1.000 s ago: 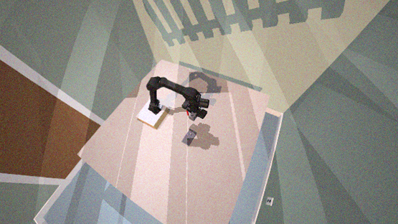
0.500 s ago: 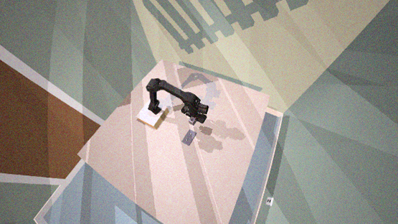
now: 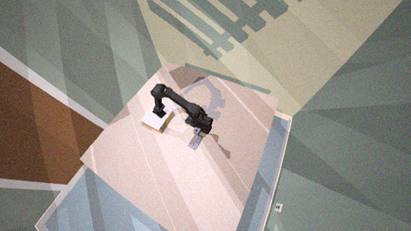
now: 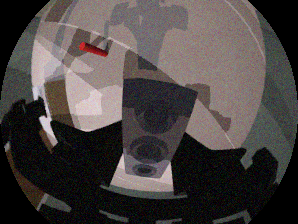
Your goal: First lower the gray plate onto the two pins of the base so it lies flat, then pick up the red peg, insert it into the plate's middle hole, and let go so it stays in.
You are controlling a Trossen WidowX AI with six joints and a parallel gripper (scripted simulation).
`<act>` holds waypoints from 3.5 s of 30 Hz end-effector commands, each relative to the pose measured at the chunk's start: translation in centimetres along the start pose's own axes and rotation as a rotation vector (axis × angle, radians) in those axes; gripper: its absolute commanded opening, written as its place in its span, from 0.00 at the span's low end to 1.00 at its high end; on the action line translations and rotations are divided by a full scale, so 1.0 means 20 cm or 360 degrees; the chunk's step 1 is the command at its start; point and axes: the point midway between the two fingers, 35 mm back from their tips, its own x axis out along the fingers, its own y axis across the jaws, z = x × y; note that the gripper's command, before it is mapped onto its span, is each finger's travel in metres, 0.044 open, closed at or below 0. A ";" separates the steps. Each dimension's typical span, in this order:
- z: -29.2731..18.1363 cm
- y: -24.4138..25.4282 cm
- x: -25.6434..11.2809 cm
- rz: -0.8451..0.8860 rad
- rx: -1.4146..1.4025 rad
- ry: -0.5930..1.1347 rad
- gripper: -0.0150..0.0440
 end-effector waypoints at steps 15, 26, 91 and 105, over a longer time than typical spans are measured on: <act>-0.26 0.00 0.15 0.0013 -0.0032 0.0015 0.25; -0.37 0.01 0.21 0.0014 -0.0043 0.0018 0.25; -0.37 0.00 0.39 0.0004 -0.0036 0.0014 0.25; -0.37 0.00 0.39 0.0004 -0.0036 0.0014 0.65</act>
